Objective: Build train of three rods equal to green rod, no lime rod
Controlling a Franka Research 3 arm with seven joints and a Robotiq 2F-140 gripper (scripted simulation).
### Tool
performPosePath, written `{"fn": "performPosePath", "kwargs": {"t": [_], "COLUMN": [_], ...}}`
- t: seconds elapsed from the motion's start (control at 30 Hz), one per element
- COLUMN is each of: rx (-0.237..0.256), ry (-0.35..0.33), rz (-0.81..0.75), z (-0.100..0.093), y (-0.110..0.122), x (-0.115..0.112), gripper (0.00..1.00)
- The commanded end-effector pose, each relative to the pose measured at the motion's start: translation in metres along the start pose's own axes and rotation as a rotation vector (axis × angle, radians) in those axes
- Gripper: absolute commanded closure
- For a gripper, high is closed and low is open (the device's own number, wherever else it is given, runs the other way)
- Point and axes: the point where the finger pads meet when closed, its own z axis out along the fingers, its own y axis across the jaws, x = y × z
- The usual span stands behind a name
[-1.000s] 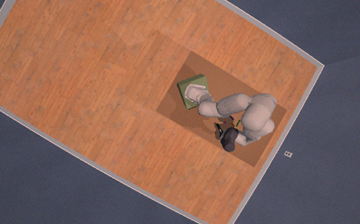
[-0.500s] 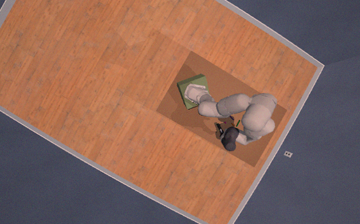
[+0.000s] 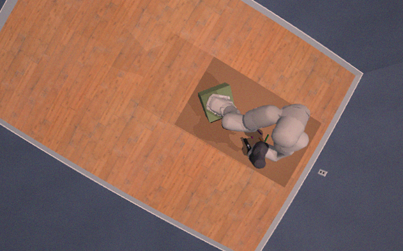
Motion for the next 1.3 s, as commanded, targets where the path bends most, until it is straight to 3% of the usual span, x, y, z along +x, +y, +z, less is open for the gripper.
{"fn": "performPosePath", "kwargs": {"t": [0.0, 0.1, 0.13, 1.27], "rx": [-0.007, -0.007, -0.021, -0.039], "ry": [-0.004, -0.004, -0.035, -0.059], "rz": [0.021, 0.021, 0.049, 0.075], "z": [-0.001, -0.001, 0.005, 0.009], "y": [0.002, 0.002, 0.007, 0.011], "x": [-0.001, -0.001, 0.005, 0.013], "gripper": [0.0, 0.0, 0.0, 0.0]}}
